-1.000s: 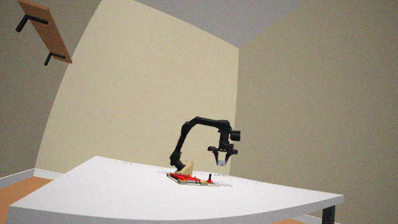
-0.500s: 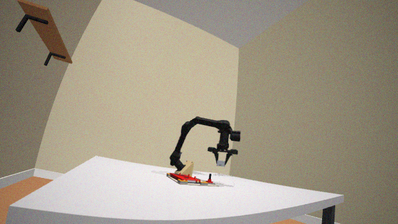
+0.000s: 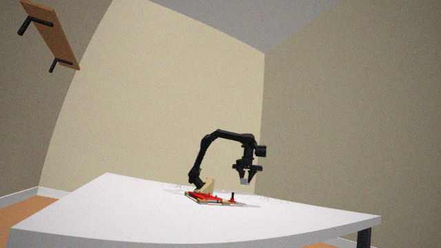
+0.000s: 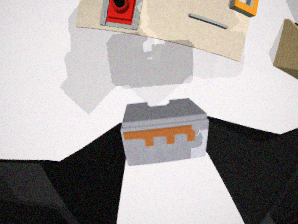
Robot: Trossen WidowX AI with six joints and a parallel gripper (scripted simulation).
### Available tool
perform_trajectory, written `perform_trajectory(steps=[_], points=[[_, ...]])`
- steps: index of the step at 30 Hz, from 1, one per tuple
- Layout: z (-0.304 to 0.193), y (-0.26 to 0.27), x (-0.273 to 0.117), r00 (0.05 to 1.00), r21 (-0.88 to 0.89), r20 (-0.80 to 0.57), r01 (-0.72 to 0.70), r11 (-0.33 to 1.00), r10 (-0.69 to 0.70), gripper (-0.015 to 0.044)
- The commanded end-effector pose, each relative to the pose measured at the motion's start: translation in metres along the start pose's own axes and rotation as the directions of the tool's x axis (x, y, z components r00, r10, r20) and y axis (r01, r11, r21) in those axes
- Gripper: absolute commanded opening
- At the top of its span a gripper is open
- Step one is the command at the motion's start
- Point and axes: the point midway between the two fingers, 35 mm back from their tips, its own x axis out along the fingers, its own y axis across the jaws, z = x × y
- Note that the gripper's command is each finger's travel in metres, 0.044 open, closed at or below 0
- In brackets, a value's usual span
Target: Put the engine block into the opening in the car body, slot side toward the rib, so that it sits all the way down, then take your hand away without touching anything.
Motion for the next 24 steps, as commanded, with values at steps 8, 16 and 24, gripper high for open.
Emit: perform_trajectory(steps=[8, 16, 24], points=[[0.000, 0.000, 0.022, 1.000, 0.151, 0.001, -0.004, 0.989, 0.004, 0.0000], [0.001, 0.000, 0.042, 1.000, 0.151, 0.002, -0.004, 0.989, 0.004, 0.0000], [0.001, 0.000, 0.062, 1.000, 0.151, 0.003, -0.004, 0.988, 0.004, 0.0000]])
